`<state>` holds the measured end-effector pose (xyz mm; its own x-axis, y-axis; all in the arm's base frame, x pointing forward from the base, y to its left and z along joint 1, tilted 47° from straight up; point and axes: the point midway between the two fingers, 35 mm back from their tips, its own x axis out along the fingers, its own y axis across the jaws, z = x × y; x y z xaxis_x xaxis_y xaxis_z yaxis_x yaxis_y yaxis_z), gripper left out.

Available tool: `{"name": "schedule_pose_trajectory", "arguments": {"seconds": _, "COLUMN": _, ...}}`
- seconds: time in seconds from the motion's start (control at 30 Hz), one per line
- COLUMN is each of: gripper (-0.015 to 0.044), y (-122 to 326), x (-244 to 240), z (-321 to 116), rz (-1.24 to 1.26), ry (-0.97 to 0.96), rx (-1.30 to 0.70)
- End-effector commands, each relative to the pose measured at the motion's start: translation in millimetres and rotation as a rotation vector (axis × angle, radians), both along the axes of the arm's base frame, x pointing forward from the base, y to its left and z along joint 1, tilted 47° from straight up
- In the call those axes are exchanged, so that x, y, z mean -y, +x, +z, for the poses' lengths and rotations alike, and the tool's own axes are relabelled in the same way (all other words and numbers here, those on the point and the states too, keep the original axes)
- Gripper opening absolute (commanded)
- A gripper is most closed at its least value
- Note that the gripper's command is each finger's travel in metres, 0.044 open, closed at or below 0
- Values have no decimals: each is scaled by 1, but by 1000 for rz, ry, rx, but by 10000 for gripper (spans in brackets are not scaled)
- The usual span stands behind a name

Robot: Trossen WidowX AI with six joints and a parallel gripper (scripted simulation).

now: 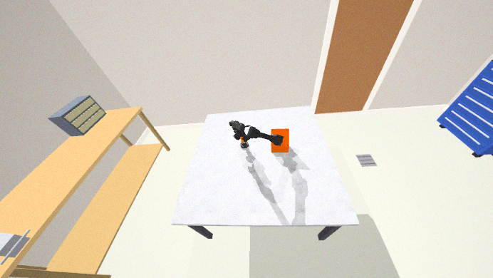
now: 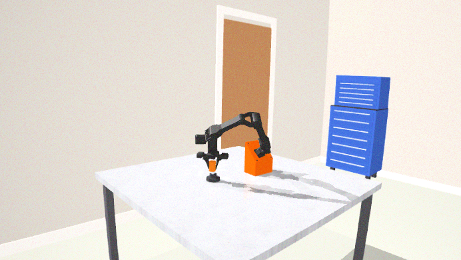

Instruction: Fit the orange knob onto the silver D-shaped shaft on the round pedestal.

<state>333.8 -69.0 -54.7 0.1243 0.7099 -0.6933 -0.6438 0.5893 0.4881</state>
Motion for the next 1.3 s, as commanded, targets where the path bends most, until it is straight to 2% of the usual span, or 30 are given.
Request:
{"name": "schedule_pose_trajectory", "arguments": {"seconds": 0.0, "gripper": 0, "y": 2, "x": 3, "z": 3, "rz": -1, "ry": -2, "rx": 8}}
{"name": "schedule_pose_trajectory", "arguments": {"seconds": 0.3, "gripper": 0, "y": -1, "x": 3, "z": 5, "rz": 144, "ry": -29, "rx": 156}}
{"name": "schedule_pose_trajectory", "arguments": {"seconds": 1.27, "gripper": 0, "y": -4, "x": -2, "z": 0, "rz": 144, "ry": -28, "rx": 156}}
